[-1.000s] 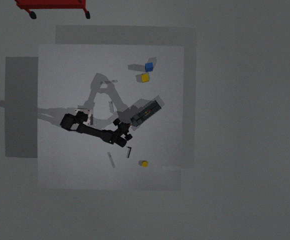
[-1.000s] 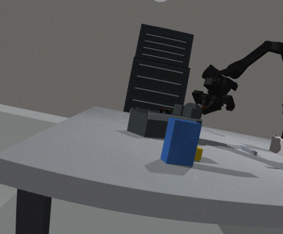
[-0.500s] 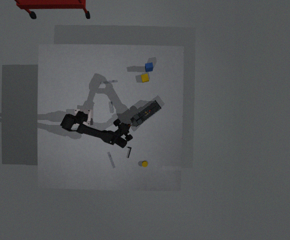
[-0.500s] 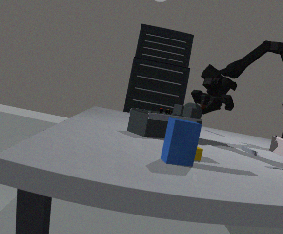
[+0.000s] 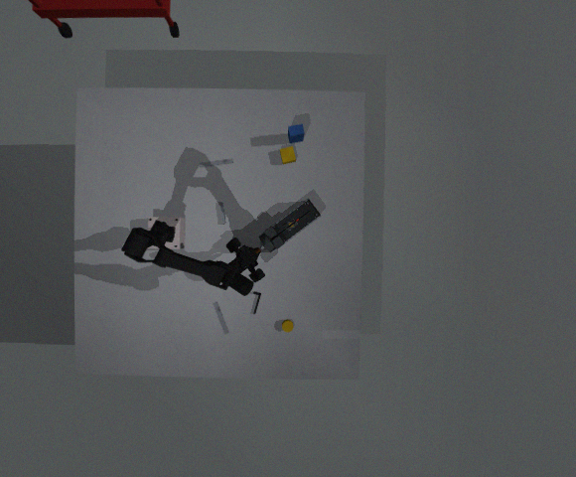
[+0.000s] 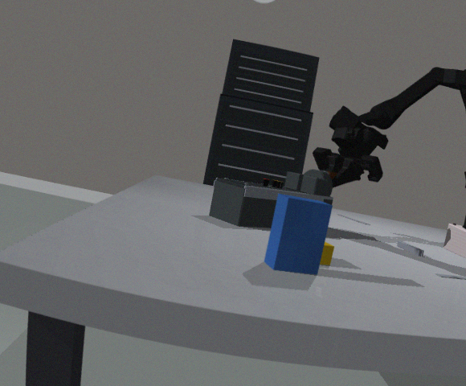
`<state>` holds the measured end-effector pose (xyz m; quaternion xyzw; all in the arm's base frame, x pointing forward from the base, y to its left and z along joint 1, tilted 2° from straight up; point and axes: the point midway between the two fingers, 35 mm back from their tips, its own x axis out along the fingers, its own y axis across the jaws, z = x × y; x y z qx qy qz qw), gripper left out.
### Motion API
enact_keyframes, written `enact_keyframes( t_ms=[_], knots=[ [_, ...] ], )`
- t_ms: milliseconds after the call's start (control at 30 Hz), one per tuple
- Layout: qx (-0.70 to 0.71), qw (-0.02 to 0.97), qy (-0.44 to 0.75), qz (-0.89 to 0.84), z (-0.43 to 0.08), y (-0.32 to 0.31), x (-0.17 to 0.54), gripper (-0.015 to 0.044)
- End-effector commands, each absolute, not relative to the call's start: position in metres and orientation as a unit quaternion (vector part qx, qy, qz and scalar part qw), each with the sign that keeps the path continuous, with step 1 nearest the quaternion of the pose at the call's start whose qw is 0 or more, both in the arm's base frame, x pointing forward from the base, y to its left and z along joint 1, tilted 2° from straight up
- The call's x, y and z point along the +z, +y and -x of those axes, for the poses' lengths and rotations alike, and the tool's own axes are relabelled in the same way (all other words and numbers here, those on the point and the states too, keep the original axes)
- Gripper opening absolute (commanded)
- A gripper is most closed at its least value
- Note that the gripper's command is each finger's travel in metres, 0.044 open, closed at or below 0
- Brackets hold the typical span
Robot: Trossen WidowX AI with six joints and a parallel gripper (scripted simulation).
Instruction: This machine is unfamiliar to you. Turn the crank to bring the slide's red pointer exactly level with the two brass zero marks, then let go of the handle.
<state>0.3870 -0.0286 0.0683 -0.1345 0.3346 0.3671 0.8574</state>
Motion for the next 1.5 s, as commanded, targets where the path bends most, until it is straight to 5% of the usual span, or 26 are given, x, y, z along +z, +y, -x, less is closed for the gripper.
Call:
enact_keyframes(
  t_ms=[0,1467],
  knots=[
    [0.362,0.86,0.332,0.14,-0.394,-0.035,0.068,0.0],
    [0.361,0.86,0.332,0.141,-0.409,-0.048,0.037,0.0]
  ],
)
